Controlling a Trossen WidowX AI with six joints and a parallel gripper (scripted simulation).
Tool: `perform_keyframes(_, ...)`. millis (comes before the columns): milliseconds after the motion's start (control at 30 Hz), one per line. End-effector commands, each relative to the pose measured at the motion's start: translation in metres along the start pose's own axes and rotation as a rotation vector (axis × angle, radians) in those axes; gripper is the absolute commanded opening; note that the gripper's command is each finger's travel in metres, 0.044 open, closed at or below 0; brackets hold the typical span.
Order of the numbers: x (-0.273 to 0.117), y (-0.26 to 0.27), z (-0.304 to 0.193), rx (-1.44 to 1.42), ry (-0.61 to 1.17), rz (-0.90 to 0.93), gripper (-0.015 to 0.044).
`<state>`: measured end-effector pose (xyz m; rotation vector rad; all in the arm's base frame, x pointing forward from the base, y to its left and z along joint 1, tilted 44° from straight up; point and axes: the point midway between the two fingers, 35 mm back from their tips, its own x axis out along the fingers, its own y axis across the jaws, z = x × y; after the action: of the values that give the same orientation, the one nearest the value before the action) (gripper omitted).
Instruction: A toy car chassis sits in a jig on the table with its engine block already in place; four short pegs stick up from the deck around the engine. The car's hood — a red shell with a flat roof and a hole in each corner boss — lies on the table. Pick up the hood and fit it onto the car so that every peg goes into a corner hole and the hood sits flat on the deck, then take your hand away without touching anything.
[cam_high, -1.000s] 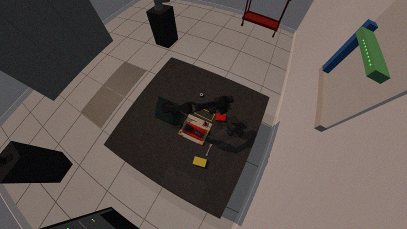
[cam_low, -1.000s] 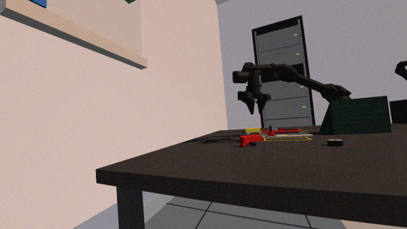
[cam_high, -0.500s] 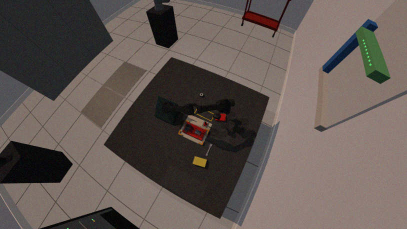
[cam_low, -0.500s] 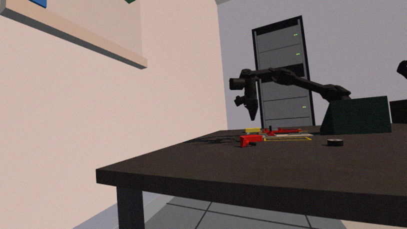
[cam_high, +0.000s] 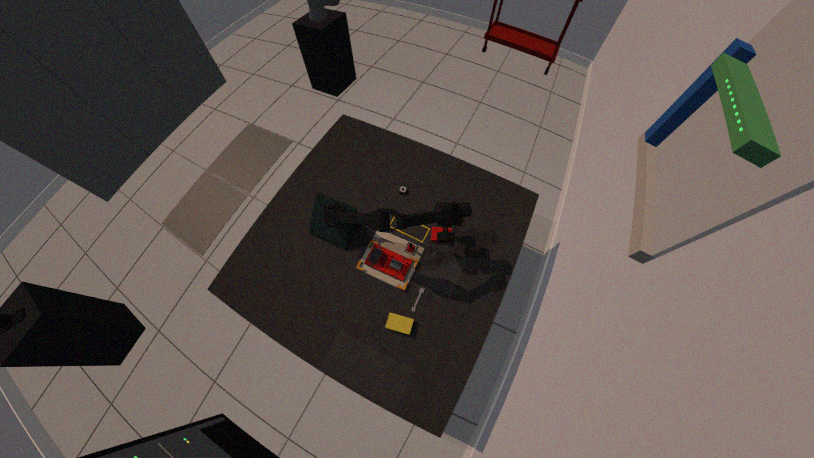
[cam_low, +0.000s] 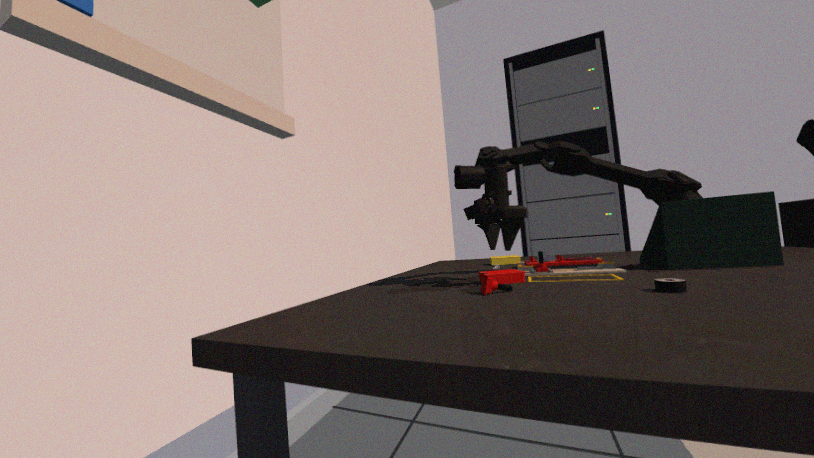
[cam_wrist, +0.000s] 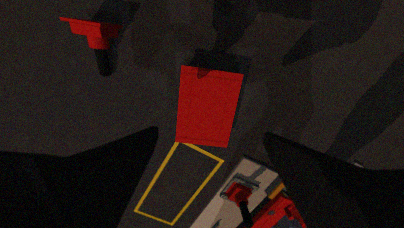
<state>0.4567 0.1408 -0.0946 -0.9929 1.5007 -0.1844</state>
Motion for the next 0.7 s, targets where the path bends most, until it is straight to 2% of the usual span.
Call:
perform_keyframes(0, -0.002, 0.0, 0.003, -0.025, -0.012, -0.005, 0.044)
perform_keyframes(667, 0.014, 0.0, 0.004, 0.008, 0.001, -0.004, 0.044)
